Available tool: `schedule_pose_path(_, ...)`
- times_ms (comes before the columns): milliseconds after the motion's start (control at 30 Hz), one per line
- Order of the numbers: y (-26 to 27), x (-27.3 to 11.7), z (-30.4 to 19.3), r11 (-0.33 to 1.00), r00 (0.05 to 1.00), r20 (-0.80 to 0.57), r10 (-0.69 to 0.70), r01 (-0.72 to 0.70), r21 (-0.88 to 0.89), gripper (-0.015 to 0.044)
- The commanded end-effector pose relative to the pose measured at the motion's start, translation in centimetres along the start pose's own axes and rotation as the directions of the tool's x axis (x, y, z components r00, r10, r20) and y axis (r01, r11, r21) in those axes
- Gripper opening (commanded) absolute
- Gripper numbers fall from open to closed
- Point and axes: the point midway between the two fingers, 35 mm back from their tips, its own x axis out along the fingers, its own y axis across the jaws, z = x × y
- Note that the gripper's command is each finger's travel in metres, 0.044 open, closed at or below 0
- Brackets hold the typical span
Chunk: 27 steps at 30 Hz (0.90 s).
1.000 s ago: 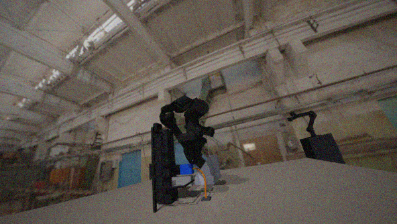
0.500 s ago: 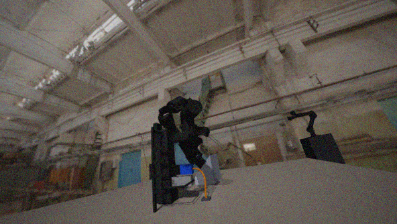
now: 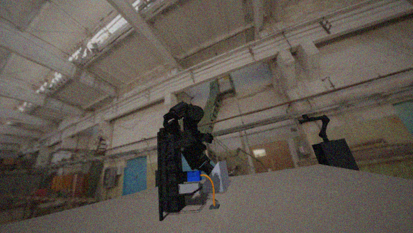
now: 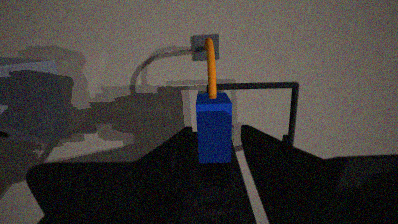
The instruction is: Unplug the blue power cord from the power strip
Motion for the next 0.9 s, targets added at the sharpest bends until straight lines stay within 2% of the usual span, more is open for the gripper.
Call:
schedule_pose_path(0,0.2,0.3,-0.1,1.0,1.0,-0.007,0.004,-0.004,-0.009,0.016)
schedule_pose_path(367,0.2,1.3,-0.2,1.0,1.0,-0.008,0.004,-0.004,-0.009,0.016)
schedule_pose_path(500,0.1,1.1,-0.1,1.0,1.0,-0.002,0.003,-0.003,-0.003,0.0055)
schedule_pose_path(767,0.1,1.1,-0.1,1.0,1.0,-0.002,0.003,-0.003,-0.003,0.0002)
schedule_pose_path(867,0.1,1.1,0.0,1.0,1.0,-0.002,0.003,-0.003,-0.003,0.0)
